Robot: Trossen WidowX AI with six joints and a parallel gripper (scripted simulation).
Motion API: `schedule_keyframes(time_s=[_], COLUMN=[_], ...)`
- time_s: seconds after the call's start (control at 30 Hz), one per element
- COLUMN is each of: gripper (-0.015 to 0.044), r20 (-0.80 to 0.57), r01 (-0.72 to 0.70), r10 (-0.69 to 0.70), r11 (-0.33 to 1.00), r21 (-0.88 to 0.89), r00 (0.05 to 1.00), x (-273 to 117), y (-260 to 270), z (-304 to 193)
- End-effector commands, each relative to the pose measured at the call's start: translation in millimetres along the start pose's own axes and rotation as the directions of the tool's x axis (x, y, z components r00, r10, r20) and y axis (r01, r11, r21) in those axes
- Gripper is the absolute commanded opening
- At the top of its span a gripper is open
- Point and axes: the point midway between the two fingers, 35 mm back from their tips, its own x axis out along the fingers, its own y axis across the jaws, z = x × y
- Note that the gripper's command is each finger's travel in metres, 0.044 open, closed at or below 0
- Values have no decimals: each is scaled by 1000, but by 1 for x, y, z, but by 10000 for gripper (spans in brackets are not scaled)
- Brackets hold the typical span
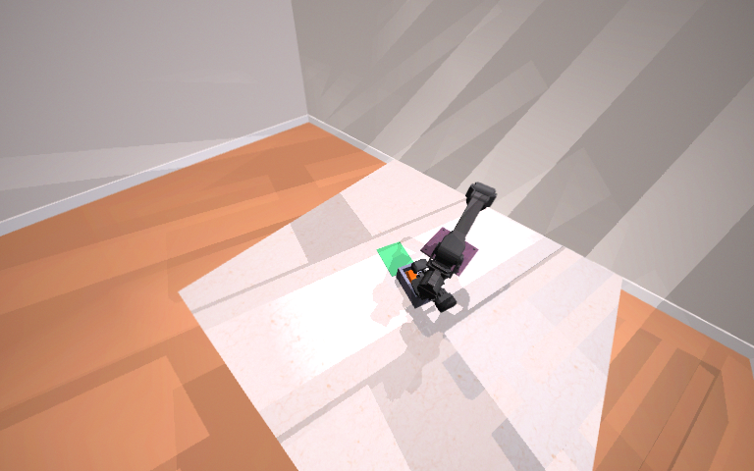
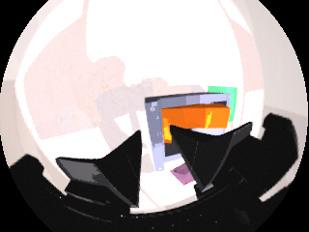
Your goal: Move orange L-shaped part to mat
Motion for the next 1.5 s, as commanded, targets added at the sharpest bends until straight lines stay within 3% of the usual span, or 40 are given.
schedule_keyframes(time_s=[0.0,0.5,1.47], gripper=[180,180,180], r20=[-5,-5,-5], r01=[7,7,6], r10=[-7,-7,-6], r11=[1000,1000,1000], r21=[2,2,2], r00=[1000,1000,1000], x=[9,31,15], y=[-1,-2,10], z=[-1,-2,-2])
